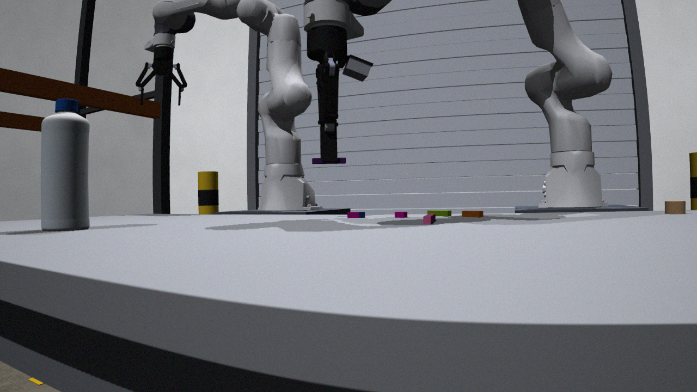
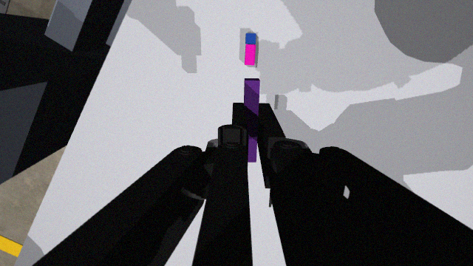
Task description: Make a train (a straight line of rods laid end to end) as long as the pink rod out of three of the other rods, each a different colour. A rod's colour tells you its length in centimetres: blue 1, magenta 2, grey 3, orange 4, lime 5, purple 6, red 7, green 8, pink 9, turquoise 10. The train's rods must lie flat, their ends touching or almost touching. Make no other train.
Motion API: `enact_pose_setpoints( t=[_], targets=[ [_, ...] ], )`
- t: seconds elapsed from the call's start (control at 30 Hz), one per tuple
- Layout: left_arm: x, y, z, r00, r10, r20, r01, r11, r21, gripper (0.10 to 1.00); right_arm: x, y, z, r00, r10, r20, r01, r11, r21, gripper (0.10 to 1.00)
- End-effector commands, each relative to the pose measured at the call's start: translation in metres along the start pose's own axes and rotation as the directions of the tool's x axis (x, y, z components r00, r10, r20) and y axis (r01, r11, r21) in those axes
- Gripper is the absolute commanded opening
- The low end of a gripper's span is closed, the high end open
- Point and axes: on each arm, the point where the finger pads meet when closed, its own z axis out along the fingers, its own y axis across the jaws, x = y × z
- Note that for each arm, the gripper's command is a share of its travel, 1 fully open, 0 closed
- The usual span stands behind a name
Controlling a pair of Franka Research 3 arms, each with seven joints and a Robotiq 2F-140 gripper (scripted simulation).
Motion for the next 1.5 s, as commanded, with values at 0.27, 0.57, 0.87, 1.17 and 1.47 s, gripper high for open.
enact_pose_setpoints(
  t=[0.27, 0.57, 0.87, 1.17, 1.47],
  targets=[
    [-0.001, 0.001, 0.011, 1.000, 0.016, 0.005, -0.016, 1.000, -0.003, 0.124, -0.001, 0.000, 0.001, 1.000, 0.006, 0.002, -0.006, 1.000, -0.002, 1.000],
    [-0.001, 0.001, 0.050, 1.000, 0.016, 0.005, -0.016, 1.000, -0.003, 0.124, -0.001, 0.000, 0.001, 1.000, 0.006, 0.002, -0.006, 1.000, -0.002, 1.000],
    [-0.001, 0.001, 0.076, 1.000, 0.016, 0.005, -0.016, 1.000, -0.003, 0.124, -0.001, 0.000, 0.001, 1.000, 0.006, 0.002, -0.006, 1.000, -0.002, 1.000],
    [-0.002, 0.001, 0.086, 1.000, 0.016, 0.005, -0.016, 1.000, -0.003, 0.124, -0.001, 0.000, 0.001, 1.000, 0.006, 0.002, -0.006, 1.000, -0.002, 1.000],
    [-0.002, 0.001, 0.086, 1.000, 0.016, 0.005, -0.016, 1.000, -0.003, 0.124, -0.001, 0.000, 0.001, 1.000, 0.006, 0.002, -0.006, 1.000, -0.002, 1.000]
  ],
)
